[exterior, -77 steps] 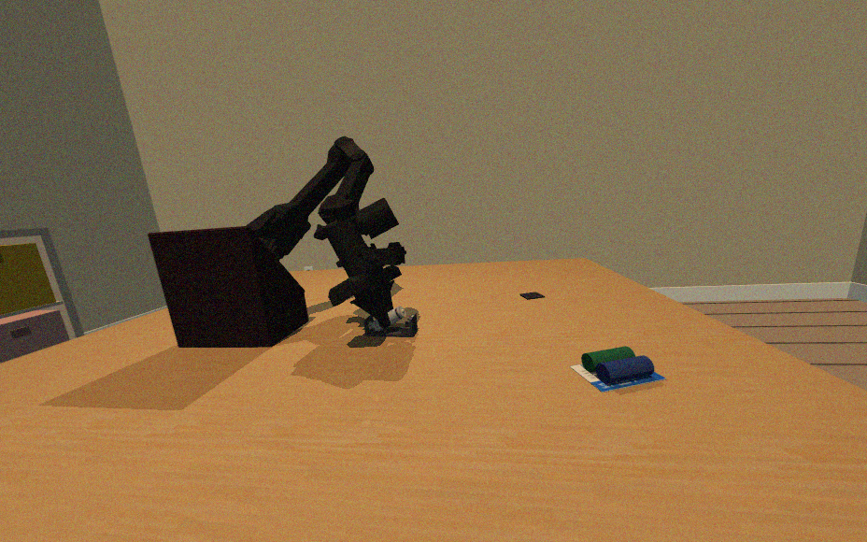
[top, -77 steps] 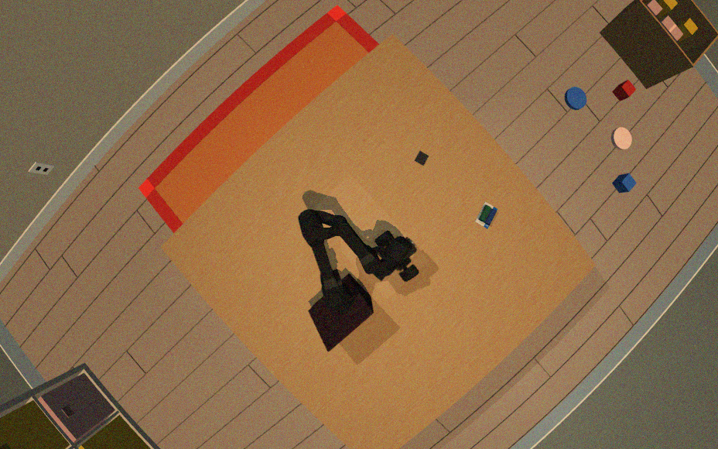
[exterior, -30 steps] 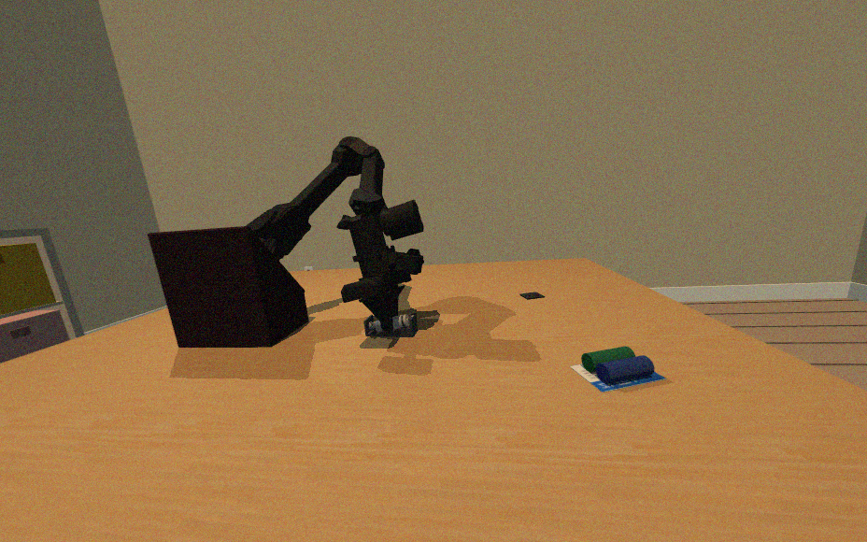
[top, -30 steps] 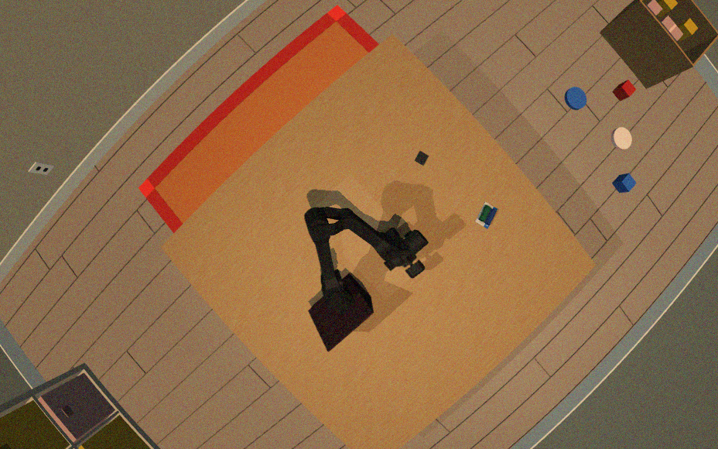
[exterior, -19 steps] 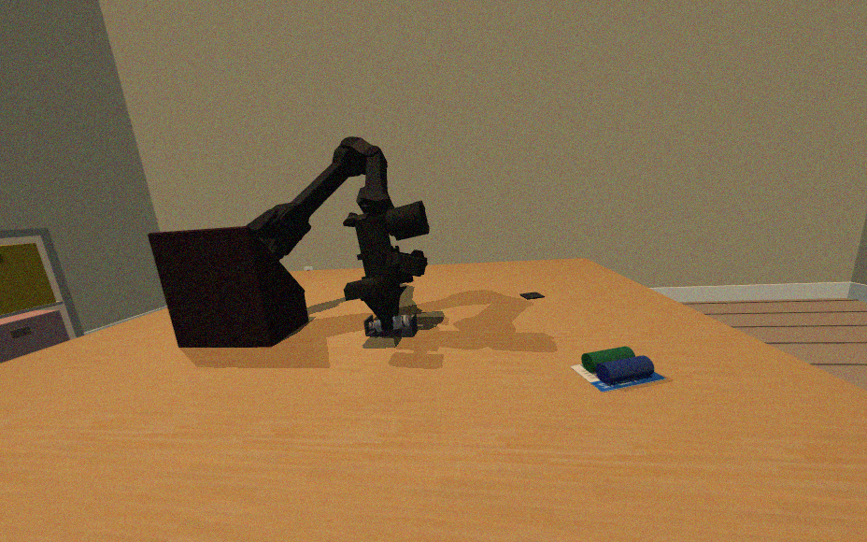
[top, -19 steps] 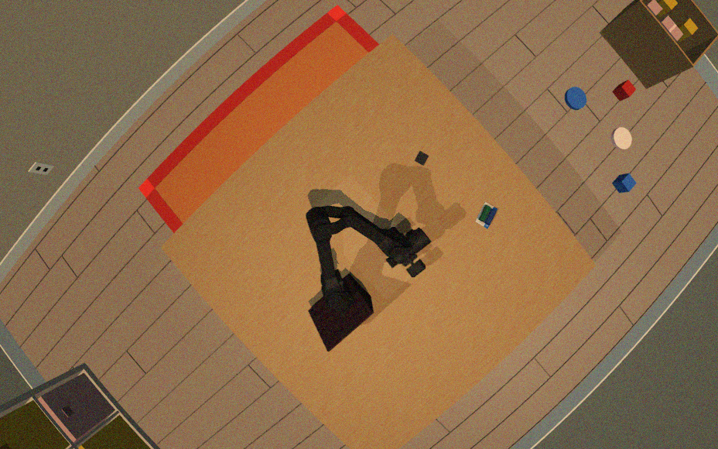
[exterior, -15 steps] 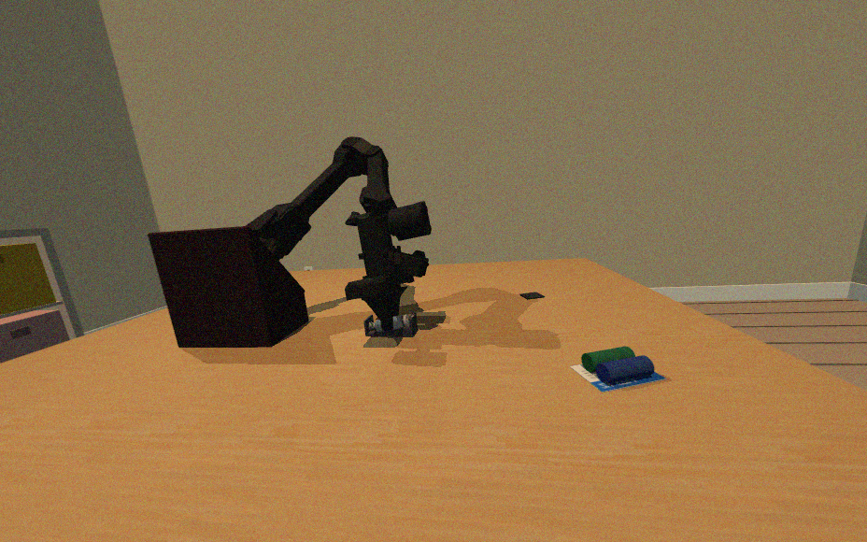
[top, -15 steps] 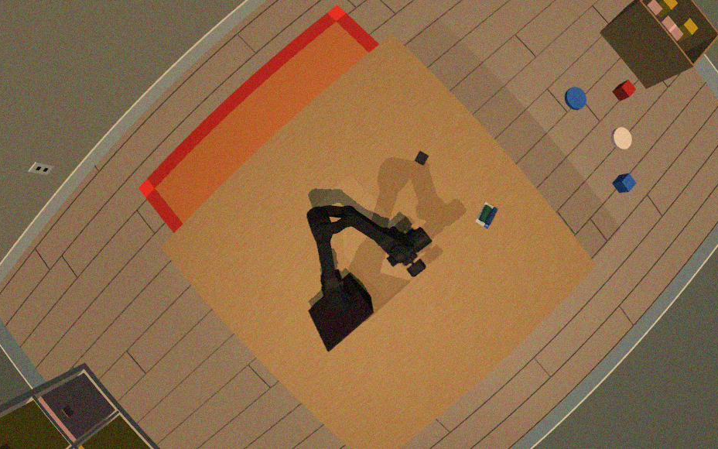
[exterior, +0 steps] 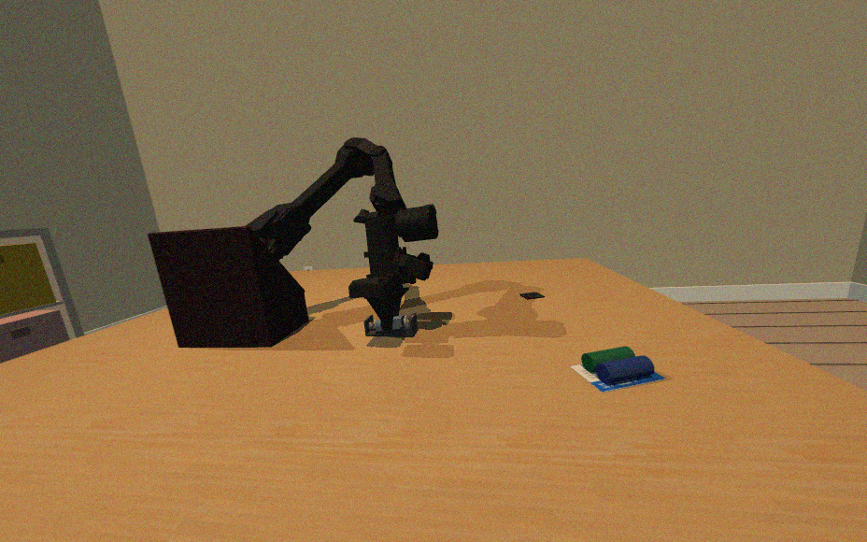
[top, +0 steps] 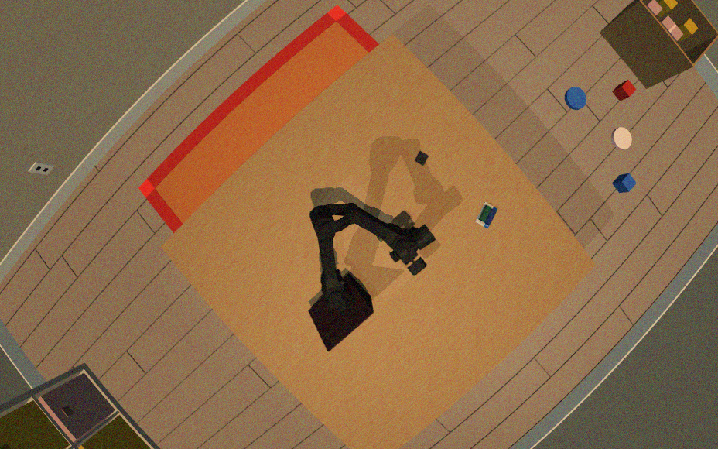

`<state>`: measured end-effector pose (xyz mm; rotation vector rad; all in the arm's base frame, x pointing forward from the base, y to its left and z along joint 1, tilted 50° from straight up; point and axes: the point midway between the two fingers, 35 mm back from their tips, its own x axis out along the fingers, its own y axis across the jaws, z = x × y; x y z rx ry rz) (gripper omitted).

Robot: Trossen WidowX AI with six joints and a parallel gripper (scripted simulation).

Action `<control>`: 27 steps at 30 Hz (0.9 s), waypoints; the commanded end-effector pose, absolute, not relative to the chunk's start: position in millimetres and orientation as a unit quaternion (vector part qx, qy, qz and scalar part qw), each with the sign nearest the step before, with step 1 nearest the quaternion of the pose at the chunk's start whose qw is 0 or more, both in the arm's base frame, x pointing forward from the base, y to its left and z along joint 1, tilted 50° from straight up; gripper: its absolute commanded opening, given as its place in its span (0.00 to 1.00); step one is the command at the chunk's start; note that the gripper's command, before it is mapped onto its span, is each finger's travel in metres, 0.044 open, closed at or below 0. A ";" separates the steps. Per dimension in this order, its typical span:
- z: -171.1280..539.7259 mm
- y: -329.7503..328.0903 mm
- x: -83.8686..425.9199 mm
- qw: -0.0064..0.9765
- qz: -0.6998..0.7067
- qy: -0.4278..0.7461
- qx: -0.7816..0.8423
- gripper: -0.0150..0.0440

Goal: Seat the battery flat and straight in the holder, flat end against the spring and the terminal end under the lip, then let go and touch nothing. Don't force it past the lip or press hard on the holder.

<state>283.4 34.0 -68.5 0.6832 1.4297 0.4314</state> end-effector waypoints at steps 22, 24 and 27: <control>-67.4 40.5 279.4 0.632 0.213 0.687 0.288 0.38; -67.3 40.6 279.6 0.632 0.213 0.688 0.287 0.38; -67.3 40.4 280.9 0.632 0.213 0.688 0.287 0.38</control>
